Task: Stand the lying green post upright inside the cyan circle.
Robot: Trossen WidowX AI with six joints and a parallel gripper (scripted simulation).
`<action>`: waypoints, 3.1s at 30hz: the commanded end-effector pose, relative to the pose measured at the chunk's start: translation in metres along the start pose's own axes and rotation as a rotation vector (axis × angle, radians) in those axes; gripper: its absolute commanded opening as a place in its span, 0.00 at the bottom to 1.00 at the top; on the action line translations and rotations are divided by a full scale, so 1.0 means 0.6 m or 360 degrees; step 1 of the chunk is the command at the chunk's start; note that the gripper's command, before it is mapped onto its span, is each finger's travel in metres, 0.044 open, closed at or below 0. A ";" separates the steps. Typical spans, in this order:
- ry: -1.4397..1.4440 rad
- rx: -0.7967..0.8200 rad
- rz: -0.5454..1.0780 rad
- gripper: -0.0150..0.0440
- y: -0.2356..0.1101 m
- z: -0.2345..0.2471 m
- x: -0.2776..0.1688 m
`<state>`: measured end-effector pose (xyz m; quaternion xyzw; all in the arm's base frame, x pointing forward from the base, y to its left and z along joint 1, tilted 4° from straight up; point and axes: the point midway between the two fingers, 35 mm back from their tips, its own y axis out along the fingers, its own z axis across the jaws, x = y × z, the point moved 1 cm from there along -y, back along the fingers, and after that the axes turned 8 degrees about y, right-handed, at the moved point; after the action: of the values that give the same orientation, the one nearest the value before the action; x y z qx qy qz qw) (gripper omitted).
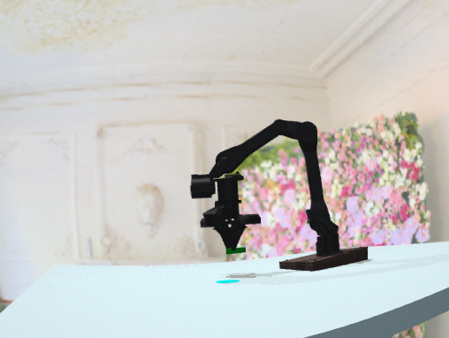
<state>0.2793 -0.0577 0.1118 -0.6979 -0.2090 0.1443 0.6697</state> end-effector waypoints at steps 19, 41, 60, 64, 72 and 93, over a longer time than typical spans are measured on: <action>-0.0061 0.0010 0.0002 0.29 -0.089 0.014 0.005; -0.0265 0.0017 -0.0005 0.29 -0.105 0.078 0.093; -0.0440 0.0022 -0.0013 0.29 -0.118 0.154 0.157; -0.0477 0.0023 -0.0016 0.29 -0.121 0.172 0.169; -0.0515 0.0027 -0.0025 0.29 -0.123 0.193 0.183; -0.0382 0.0113 -0.0248 0.29 -0.095 0.186 0.210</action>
<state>0.3272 0.1013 0.1735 -0.6377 -0.3340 0.1945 0.6662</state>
